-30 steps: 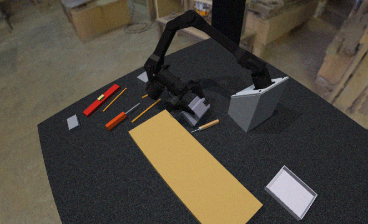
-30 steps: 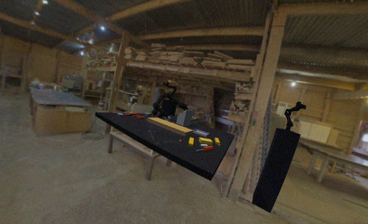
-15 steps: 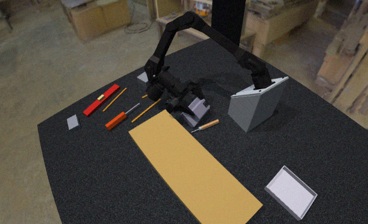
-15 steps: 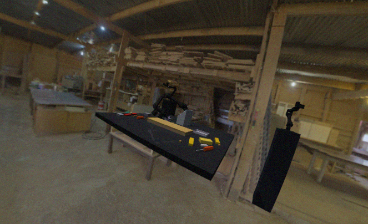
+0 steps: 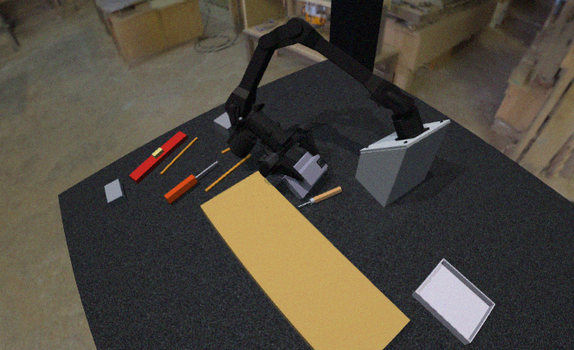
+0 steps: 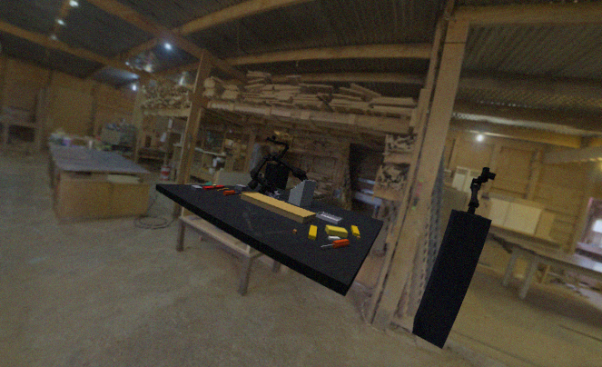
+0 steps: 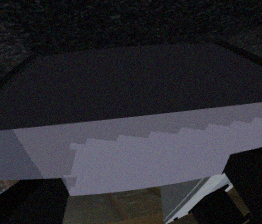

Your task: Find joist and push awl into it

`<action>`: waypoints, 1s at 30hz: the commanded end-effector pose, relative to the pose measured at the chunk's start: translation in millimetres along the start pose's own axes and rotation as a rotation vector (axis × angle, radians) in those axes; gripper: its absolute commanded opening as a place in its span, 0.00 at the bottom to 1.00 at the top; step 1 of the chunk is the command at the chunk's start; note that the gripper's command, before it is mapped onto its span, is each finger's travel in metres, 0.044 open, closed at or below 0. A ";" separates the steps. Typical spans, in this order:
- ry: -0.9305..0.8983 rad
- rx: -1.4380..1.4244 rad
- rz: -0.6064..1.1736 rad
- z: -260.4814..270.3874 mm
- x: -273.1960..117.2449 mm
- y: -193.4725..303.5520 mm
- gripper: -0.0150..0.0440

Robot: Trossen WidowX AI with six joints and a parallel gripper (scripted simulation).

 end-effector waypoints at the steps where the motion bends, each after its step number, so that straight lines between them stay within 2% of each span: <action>1: 0.002 -0.006 0.003 -0.2 0.1 0.5 0.90; 30: -0.002 0.002 0.000 1.2 -2.7 -7.1 0.90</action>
Point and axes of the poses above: the point midway between the two fingers, 35 mm back from their tips, its own x axis out along the fingers, its own z axis across the jaws, y = z × x, the point moved 4 cm from there along -x, back along the fingers, and after that the axes turned 11 degrees about x, right-handed, at the moved point
